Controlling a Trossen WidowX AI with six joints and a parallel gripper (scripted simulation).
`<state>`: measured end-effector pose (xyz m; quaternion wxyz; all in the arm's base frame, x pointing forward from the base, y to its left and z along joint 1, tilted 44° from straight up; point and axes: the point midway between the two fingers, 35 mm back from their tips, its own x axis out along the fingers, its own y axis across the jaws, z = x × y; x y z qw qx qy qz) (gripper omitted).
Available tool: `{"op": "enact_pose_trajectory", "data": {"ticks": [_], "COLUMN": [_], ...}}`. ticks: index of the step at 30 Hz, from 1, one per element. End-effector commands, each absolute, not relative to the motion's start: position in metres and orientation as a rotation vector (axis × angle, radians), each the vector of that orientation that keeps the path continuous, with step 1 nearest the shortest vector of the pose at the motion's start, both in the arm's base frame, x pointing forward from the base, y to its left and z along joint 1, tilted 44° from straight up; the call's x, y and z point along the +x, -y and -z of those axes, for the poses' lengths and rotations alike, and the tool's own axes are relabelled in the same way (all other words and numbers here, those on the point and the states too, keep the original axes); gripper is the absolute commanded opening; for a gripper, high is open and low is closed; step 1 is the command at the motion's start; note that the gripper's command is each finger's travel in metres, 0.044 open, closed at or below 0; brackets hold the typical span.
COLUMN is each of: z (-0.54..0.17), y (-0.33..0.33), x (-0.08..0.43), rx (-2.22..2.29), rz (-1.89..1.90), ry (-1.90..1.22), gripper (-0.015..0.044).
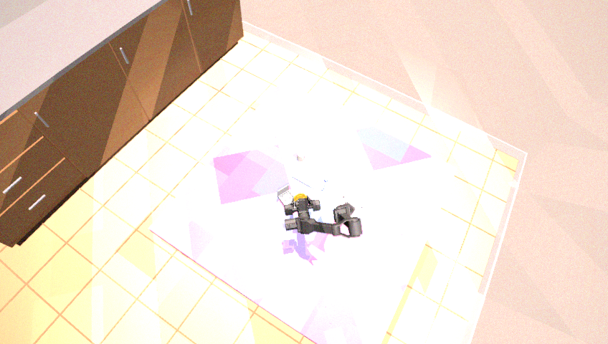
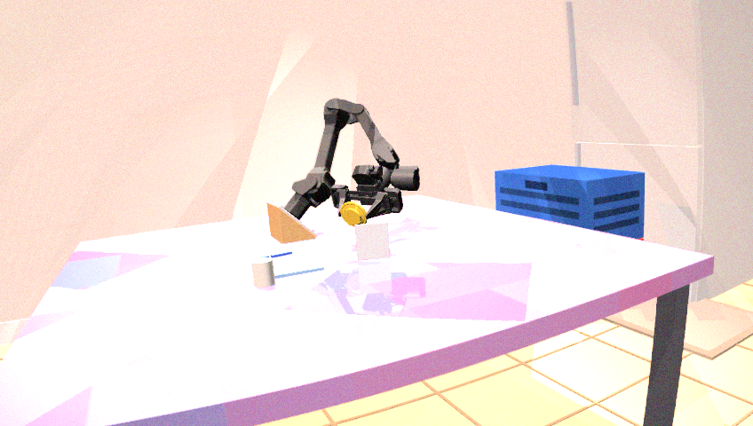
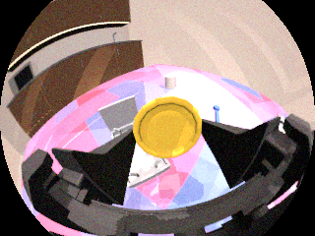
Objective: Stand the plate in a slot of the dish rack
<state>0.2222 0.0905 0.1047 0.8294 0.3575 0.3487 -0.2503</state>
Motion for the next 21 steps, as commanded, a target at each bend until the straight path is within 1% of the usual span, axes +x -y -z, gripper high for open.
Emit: {"op": "enact_pose_trajectory", "data": {"ticks": [1,21], "z": [-0.104,-0.125], "y": [-0.092,-0.108], "x": [0.221,0.207], "rx": [0.732,0.725], "rz": [0.496,0.290], "ry": [-0.675,-0.309], "gripper": [0.0000,0.0000]}}
